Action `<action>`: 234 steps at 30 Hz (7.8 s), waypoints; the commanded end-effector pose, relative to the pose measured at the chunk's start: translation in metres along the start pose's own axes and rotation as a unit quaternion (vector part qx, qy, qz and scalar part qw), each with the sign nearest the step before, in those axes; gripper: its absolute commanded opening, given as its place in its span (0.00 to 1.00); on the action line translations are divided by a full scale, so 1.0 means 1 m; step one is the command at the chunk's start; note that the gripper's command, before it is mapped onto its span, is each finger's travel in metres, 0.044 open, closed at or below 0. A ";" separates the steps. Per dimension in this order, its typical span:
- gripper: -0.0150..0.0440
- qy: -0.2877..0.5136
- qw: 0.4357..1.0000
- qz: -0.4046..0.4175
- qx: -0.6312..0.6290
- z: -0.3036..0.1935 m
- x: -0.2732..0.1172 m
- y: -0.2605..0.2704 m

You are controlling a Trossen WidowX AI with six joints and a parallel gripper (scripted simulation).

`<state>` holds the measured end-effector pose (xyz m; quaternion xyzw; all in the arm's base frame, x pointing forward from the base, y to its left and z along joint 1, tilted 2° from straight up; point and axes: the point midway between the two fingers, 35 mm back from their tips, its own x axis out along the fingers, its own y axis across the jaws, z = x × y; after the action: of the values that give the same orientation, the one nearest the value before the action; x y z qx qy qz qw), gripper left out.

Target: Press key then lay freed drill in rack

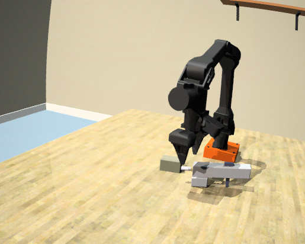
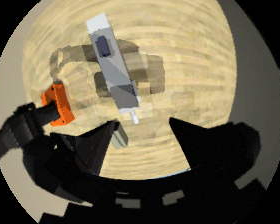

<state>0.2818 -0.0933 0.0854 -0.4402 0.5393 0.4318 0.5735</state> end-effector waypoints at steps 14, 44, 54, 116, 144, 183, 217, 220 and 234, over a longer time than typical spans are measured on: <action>1.00 -0.003 0.991 0.013 -0.134 -0.028 0.024 0.009; 1.00 -0.003 0.991 0.014 -0.134 -0.017 0.063 0.012; 1.00 -0.004 0.991 0.014 -0.134 -0.014 0.074 0.014; 0.25 -0.002 0.991 0.013 -0.134 -0.060 0.072 -0.003; 1.00 -0.002 0.991 0.013 -0.134 -0.044 0.076 0.003; 0.56 -0.003 0.990 0.012 -0.137 -0.036 0.077 0.005; 0.25 -0.003 0.991 0.014 -0.134 -0.037 0.074 0.008; 0.25 -0.003 0.991 0.014 -0.134 -0.037 0.074 0.008; 0.25 -0.003 0.991 0.014 -0.134 -0.038 0.074 0.008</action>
<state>0.2701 -0.1265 0.0099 -0.5065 0.4800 0.5070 0.5060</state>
